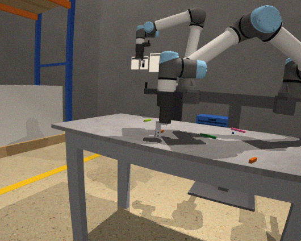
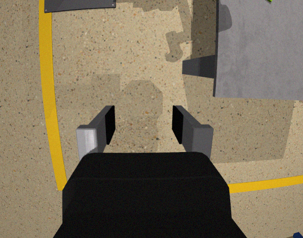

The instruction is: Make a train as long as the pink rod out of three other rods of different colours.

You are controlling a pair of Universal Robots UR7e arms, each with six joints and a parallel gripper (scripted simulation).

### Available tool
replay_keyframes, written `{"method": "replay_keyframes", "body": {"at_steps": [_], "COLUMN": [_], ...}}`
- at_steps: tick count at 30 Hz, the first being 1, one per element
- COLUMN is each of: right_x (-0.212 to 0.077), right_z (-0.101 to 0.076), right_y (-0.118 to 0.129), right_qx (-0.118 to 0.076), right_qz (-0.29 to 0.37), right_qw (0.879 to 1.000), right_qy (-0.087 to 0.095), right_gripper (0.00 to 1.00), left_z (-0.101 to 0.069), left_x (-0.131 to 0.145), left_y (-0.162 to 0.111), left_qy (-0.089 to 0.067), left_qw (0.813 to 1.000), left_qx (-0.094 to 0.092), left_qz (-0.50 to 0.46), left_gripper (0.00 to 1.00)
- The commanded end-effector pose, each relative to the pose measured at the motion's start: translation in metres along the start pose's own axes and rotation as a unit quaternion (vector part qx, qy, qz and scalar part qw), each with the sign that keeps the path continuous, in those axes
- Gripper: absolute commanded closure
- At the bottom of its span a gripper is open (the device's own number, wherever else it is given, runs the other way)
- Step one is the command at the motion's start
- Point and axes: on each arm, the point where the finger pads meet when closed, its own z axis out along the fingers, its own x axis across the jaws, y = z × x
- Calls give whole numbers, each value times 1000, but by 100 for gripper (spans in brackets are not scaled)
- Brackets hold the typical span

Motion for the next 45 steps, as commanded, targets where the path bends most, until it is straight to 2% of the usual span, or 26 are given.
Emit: {"method": "replay_keyframes", "body": {"at_steps": [1,5,6,45], "right_x": [0,0,0,0], "right_z": [-1,-1,-1,-1], "right_y": [1,1,1,1], "right_qx": [-1,-1,-1,-1], "right_qz": [0,0,0,0], "right_qw": [1000,1000,1000,1000], "right_qy": [0,0,0,0], "right_gripper": [0,0,0,0], "left_z": [-2,-2,-2,-5], "left_x": [0,0,0,0], "left_y": [-1,-1,-1,-1], "left_qy": [0,0,0,0], "left_qw": [1000,1000,1000,1000], "left_qx": [2,2,2,2], "left_qz": [0,0,0,0], "left_gripper": [46,46,76,76]}}
